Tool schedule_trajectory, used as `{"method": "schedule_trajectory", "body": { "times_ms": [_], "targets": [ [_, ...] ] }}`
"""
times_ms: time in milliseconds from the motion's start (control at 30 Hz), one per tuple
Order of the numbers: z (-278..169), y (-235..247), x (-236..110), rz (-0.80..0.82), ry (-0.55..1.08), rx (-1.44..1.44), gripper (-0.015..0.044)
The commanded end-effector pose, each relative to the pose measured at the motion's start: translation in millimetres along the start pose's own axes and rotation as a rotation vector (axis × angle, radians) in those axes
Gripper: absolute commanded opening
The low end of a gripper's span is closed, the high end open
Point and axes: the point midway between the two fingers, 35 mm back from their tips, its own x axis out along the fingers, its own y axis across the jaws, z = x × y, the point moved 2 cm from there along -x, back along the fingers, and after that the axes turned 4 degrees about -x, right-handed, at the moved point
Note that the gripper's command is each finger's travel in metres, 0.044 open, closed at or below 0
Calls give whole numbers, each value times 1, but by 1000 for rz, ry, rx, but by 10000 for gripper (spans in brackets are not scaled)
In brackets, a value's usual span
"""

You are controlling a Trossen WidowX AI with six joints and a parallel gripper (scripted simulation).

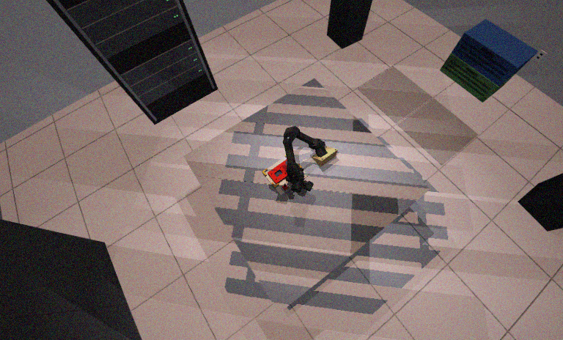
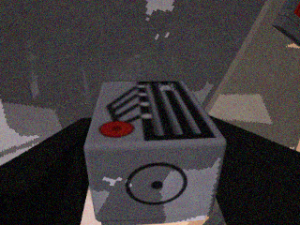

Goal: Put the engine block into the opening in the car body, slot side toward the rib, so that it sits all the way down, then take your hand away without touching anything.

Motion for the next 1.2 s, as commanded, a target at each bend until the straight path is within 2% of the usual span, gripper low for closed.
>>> {"method": "schedule_trajectory", "body": {
  "times_ms": [0,167,300,333,1167],
  "targets": [
    [0,0,1,-3,0,-2,145],
    [0,0,1,-3,0,-2,111],
    [2,0,-4,-2,-1,-2,6],
    [2,0,-7,-1,-1,-3,0],
    [12,6,-84,6,-5,-4,0]
  ]
}}
